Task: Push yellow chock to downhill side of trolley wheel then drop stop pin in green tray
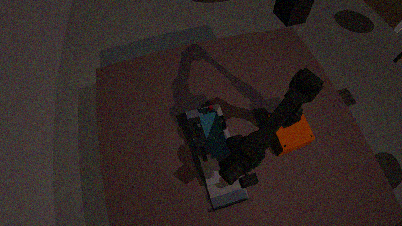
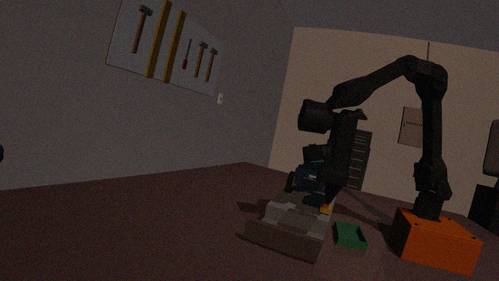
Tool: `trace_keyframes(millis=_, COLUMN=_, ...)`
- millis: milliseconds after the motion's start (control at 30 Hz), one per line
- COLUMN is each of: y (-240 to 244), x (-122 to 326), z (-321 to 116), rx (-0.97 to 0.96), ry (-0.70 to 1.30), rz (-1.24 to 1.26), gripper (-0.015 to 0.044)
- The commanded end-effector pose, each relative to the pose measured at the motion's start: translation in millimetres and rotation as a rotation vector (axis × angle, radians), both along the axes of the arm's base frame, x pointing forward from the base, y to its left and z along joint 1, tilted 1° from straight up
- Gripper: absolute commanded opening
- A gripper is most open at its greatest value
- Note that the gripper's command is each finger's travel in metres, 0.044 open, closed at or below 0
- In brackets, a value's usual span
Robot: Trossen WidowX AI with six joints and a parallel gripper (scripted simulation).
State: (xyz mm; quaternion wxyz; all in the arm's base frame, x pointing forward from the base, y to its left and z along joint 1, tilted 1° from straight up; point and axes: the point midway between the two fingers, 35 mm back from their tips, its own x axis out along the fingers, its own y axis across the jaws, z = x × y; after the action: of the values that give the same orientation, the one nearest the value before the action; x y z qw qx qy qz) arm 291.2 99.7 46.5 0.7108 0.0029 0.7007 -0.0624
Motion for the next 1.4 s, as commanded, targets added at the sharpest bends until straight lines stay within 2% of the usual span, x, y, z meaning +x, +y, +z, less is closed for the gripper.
trace_keyframes(millis=0, y=-5.8, x=-0.2, z=1.3, rx=-0.005, ry=-0.004, rz=-0.004, gripper=0.0000)
trace_keyframes(millis=1000, y=-10.3, x=-1.5, z=1.0, rx=0.003, ry=0.000, rz=0.001, gripper=0.0000)
trace_keyframes(millis=1233, y=-10.3, x=-1.5, z=1.0, rx=0.003, ry=0.000, rz=0.001, gripper=0.0184)
trace_keyframes(millis=1367, y=-10.2, x=-1.5, z=1.8, rx=0.003, ry=0.000, rz=0.001, gripper=0.0190)
